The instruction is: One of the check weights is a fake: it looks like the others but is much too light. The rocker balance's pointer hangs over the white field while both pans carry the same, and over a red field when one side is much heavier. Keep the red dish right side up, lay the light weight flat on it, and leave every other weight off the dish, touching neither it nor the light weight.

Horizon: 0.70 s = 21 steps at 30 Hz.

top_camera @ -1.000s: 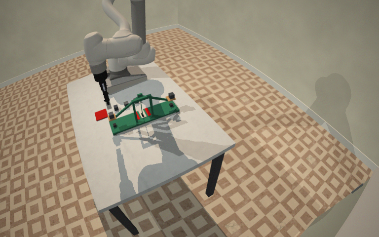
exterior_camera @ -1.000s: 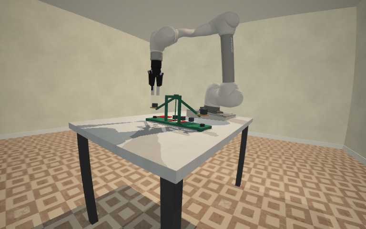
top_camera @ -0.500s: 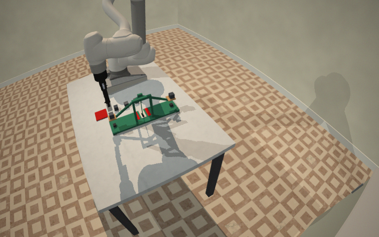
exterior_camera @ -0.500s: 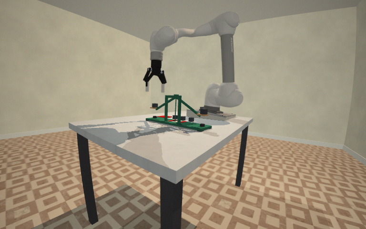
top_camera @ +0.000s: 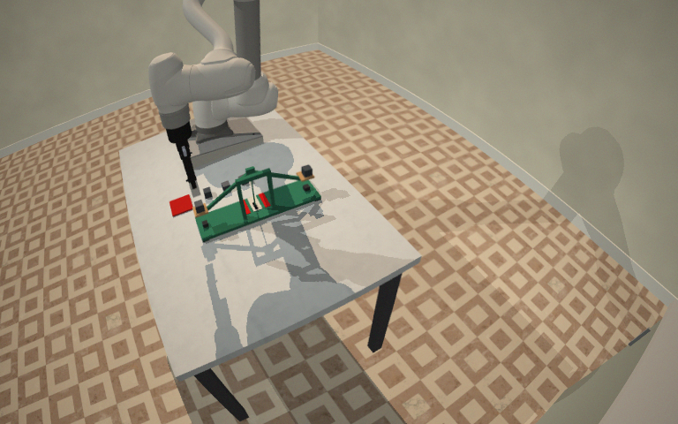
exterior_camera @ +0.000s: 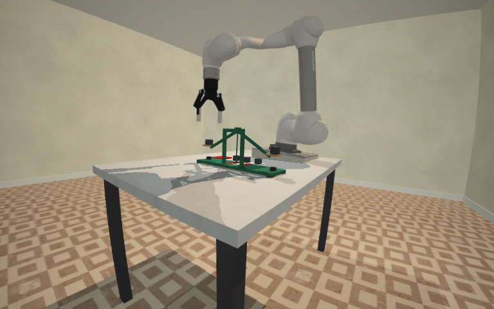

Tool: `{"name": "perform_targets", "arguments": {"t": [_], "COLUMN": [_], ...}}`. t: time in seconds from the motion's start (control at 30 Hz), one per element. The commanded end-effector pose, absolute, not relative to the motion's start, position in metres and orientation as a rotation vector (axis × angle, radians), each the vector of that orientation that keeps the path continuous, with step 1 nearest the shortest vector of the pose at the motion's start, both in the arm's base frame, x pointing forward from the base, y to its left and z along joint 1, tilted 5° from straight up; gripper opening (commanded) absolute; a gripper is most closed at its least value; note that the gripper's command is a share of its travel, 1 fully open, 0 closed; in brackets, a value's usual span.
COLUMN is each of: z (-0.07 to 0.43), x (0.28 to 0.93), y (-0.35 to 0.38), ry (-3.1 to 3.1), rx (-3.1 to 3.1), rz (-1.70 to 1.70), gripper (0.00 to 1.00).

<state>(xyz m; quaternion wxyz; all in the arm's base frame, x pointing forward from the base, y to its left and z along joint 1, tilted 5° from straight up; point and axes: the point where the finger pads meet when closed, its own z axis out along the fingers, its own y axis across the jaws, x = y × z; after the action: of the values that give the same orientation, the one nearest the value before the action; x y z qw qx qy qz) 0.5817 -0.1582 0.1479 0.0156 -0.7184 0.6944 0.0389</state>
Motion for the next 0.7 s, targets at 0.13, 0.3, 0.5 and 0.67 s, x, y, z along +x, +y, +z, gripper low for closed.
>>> {"name": "perform_targets", "arguments": {"t": [0.13, 0.3, 0.5, 0.67], "z": [0.18, 0.21, 0.223, 0.223], "x": [0.583, 0.584, 0.584, 0.584], "y": [-0.161, -0.163, -0.164, -0.164], "ry": [2.16, 2.16, 2.16, 2.16], "rx": [-2.235, -2.235, -2.235, -2.235], "rz": [0.121, 0.121, 0.121, 0.121], "gripper": [1.0, 1.0, 1.0, 1.0]}}
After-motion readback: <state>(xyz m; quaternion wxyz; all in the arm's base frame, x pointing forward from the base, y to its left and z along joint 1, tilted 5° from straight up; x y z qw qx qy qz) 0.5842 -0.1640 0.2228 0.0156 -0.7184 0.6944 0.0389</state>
